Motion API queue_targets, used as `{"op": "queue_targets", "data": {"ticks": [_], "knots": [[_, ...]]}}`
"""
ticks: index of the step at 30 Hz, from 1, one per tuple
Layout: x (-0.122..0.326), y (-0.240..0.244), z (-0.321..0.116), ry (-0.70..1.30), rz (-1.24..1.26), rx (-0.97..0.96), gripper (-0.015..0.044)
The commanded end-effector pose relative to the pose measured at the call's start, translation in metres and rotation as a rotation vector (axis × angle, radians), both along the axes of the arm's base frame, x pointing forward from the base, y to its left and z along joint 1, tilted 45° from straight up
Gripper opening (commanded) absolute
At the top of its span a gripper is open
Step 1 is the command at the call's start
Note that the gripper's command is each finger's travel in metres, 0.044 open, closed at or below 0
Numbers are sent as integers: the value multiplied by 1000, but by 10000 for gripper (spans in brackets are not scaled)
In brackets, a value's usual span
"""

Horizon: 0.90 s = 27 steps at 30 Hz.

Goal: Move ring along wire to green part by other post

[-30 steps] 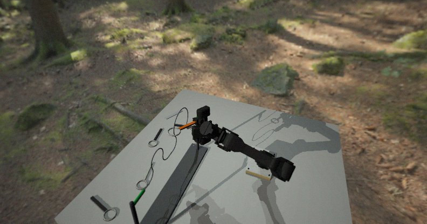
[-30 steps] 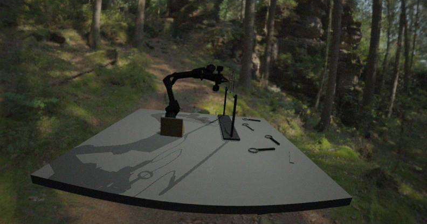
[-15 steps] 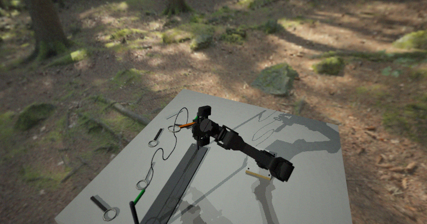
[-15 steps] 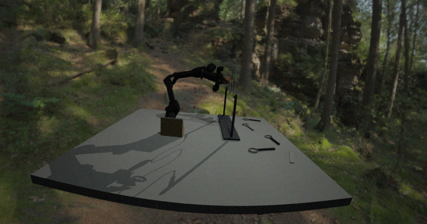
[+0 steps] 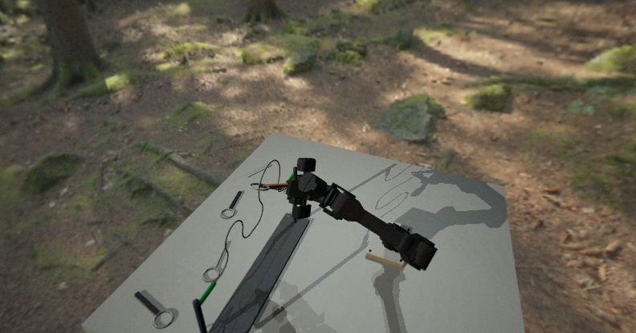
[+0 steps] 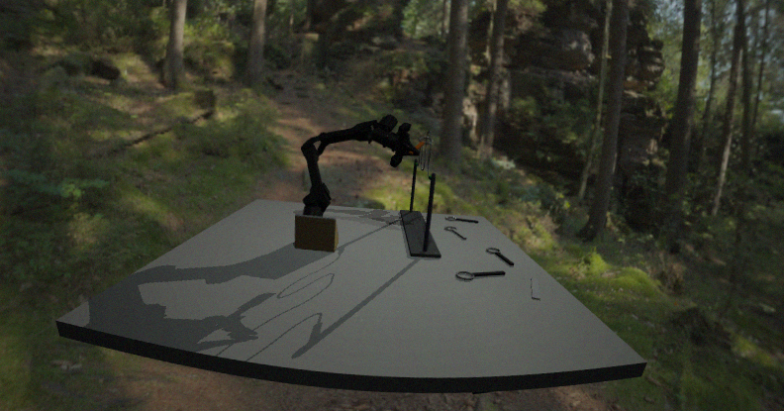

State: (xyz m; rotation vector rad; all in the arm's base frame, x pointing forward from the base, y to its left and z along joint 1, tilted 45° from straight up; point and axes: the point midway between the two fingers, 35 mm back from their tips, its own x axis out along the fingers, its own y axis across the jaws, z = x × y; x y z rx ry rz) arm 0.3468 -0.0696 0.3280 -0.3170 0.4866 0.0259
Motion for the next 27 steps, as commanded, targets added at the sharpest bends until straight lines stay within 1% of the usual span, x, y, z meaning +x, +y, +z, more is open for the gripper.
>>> {"op": "queue_targets", "data": {"ticks": [1,27], "knots": [[1,2,-2,6,2,68,-150],[1,15,-5,5,11,432,-150]]}}
